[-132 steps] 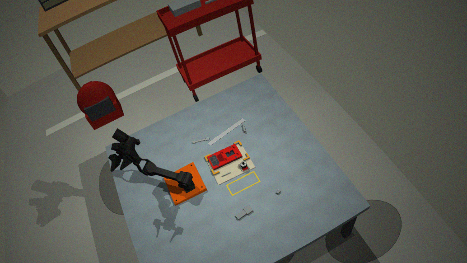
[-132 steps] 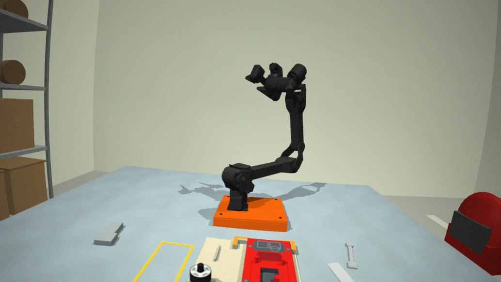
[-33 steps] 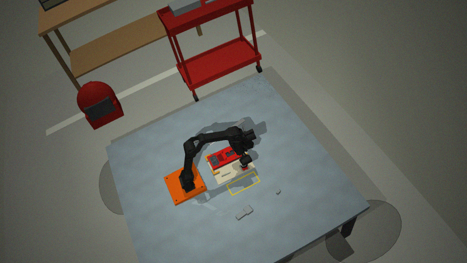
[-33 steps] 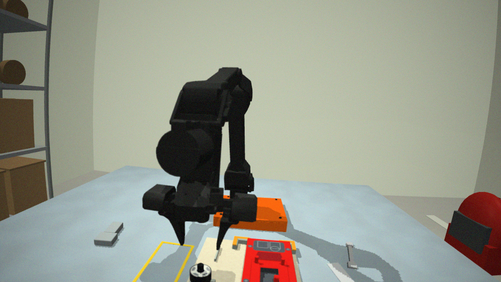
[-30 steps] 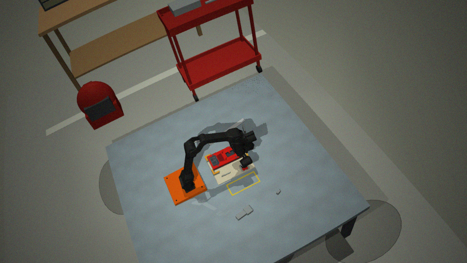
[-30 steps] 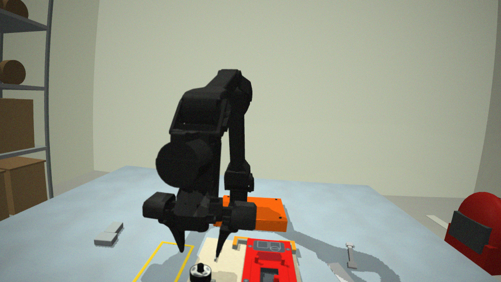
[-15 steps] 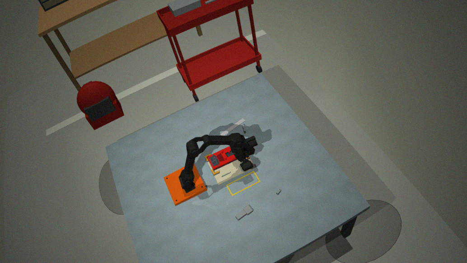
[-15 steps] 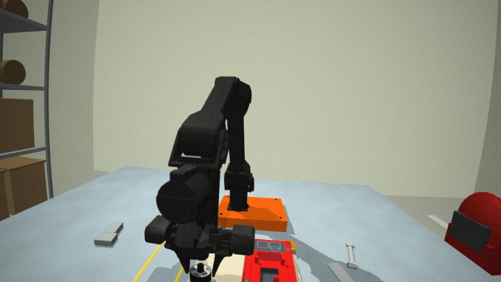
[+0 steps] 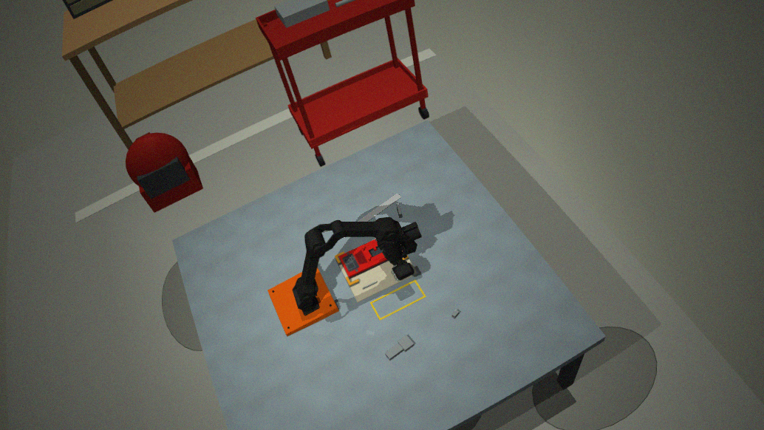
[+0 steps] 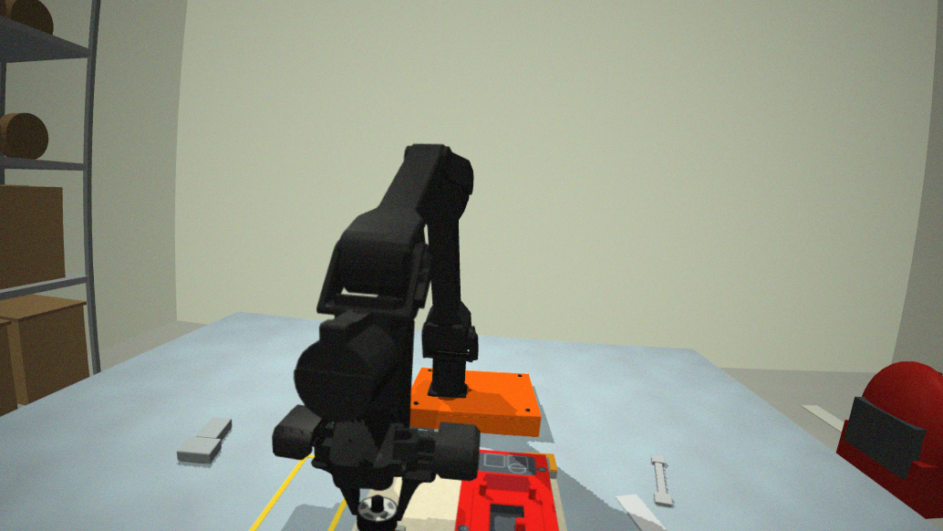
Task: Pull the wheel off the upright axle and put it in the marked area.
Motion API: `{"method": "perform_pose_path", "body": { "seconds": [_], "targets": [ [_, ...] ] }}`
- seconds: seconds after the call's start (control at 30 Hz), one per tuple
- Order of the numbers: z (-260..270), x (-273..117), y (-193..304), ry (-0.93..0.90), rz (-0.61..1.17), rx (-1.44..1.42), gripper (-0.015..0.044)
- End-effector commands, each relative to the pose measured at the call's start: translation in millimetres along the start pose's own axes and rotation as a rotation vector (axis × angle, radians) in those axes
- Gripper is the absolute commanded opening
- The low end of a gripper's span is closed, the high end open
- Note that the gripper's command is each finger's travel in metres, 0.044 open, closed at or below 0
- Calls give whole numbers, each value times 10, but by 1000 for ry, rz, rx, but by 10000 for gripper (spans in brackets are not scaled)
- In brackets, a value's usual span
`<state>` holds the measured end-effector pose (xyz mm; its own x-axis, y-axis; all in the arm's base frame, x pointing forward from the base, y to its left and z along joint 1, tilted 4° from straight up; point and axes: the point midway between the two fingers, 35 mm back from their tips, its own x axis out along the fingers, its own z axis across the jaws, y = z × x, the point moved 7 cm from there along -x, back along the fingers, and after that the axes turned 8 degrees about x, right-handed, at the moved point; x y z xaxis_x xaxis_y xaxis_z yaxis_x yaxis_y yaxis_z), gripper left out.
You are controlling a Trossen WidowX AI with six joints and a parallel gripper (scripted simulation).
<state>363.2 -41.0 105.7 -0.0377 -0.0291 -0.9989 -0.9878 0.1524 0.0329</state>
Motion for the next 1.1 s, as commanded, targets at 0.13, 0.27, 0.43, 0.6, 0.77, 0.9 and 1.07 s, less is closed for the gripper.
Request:
{"method": "perform_pose_path", "body": {
  "seconds": [0.13,0.27,0.43,0.6,0.77,0.9,1.07],
  "targets": [
    [0,-34,0,0,-2,0,0],
    [0,-47,-1,-1,-2,0,0],
    [-1,-63,-1,-1,-2,0,0],
    [-1,-80,-2,-1,-3,-1,0],
    [-1,-97,-2,-1,-3,-1,0],
    [-1,-110,-2,-1,-3,-1,0],
    [-1,-126,-3,-2,-4,-1,0]
  ]
}}
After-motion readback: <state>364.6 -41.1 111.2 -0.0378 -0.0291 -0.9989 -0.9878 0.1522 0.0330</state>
